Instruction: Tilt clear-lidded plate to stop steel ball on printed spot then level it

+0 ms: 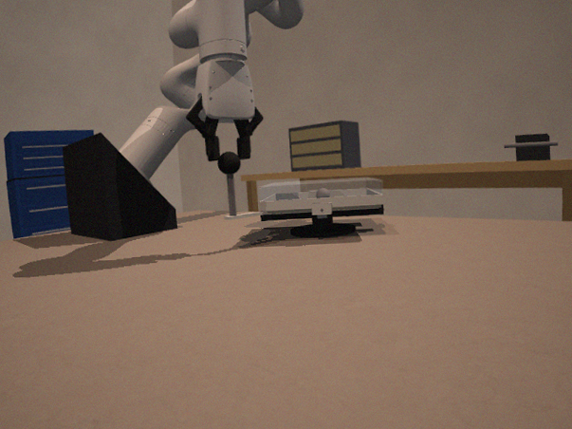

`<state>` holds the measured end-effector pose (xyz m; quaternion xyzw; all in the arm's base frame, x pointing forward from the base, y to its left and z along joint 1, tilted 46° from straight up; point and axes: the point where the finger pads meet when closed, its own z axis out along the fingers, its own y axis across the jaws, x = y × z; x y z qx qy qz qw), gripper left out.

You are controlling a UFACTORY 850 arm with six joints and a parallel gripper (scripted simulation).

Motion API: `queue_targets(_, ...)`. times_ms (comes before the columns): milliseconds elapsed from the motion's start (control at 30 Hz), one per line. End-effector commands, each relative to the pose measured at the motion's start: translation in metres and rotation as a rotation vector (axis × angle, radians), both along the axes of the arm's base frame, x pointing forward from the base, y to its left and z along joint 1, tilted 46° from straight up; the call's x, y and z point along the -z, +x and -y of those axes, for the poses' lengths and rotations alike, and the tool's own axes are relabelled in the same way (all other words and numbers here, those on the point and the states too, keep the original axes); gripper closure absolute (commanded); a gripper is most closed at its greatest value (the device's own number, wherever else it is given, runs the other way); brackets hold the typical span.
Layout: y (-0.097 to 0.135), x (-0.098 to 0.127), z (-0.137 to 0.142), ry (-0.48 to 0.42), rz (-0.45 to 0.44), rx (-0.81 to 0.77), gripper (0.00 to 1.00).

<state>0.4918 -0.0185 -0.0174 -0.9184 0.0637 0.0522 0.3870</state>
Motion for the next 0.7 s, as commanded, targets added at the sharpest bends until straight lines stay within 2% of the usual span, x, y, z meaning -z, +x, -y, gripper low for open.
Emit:
queue_targets(0,0.001,-0.005,0.005,-0.001,0.001,0.001,0.39)
queue_targets(667,0.002,-0.023,0.024,-0.001,0.001,0.001,0.39)
